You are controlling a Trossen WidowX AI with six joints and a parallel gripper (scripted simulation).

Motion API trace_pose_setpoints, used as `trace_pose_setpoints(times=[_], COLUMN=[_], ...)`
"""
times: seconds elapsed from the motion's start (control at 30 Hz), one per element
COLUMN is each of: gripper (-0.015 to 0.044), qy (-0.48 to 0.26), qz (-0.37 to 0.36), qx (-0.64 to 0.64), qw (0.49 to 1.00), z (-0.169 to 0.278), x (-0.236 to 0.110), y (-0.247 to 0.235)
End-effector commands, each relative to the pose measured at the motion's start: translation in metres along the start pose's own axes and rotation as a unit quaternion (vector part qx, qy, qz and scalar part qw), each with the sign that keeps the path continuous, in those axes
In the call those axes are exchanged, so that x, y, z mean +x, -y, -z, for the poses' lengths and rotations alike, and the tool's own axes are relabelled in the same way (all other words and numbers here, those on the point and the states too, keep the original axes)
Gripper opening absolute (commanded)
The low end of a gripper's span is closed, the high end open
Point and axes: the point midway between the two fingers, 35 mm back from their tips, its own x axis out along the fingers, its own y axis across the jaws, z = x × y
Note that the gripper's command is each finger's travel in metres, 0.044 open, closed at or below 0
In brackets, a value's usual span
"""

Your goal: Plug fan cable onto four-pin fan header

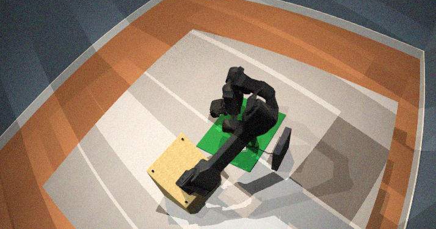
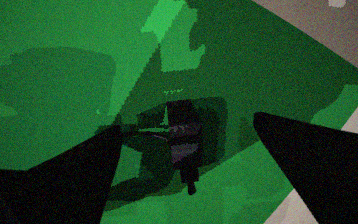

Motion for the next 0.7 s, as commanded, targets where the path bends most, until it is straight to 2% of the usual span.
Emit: trace_pose_setpoints(times=[0.0, 0.33, 0.67], gripper=[0.0440, 0.0440, 0.0177], qy=[-0.001, -0.001, 0.000], qz=[-0.007, -0.007, -0.004], qx=[-0.006, -0.006, -0.002], qw=[1.000, 1.000, 1.000], z=[-0.0018, -0.0018, -0.0011], x=[0.0101, 0.0112, 0.0092], y=[-0.0041, -0.0042, -0.0024])
